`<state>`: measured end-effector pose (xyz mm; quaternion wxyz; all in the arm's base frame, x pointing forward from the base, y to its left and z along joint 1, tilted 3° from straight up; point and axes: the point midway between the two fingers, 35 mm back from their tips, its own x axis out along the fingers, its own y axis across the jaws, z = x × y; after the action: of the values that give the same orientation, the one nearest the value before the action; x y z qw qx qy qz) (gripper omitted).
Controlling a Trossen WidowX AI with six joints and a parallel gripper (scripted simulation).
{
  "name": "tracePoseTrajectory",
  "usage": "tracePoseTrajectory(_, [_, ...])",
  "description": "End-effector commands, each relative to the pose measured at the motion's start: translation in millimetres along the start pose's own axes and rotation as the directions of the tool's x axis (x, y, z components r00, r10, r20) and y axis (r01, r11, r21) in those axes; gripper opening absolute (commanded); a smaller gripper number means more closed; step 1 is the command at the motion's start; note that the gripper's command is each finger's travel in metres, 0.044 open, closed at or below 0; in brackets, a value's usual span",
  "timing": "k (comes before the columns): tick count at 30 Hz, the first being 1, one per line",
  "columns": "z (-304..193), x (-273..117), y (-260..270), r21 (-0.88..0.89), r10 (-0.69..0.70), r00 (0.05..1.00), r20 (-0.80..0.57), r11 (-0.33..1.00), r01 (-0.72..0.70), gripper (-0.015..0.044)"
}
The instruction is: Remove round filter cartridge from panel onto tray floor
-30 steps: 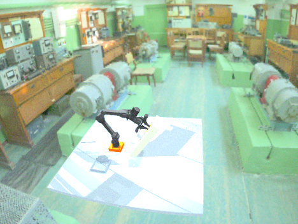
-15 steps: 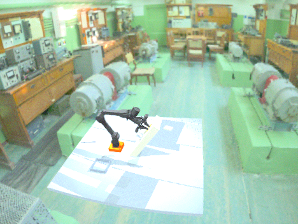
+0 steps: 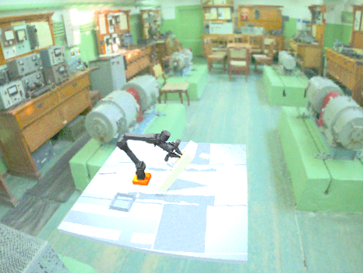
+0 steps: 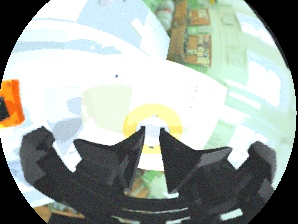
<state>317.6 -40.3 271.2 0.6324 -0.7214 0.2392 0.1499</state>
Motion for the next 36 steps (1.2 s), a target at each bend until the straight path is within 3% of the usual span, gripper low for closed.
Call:
tracePoseTrajectory(1, [0.6,8.2,-1.6,0.119,-0.002,1.000,0.002,0.993,0.002,0.0000])
tracePoseTrajectory(17, [0.7,10.1,-1.7,0.627,-0.002,1.000,0.002,0.779,0.000,0.0000])
tracePoseTrajectory(36, [0.6,10.3,-1.8,0.974,-0.002,1.000,0.002,0.228,-0.001,0.0000])
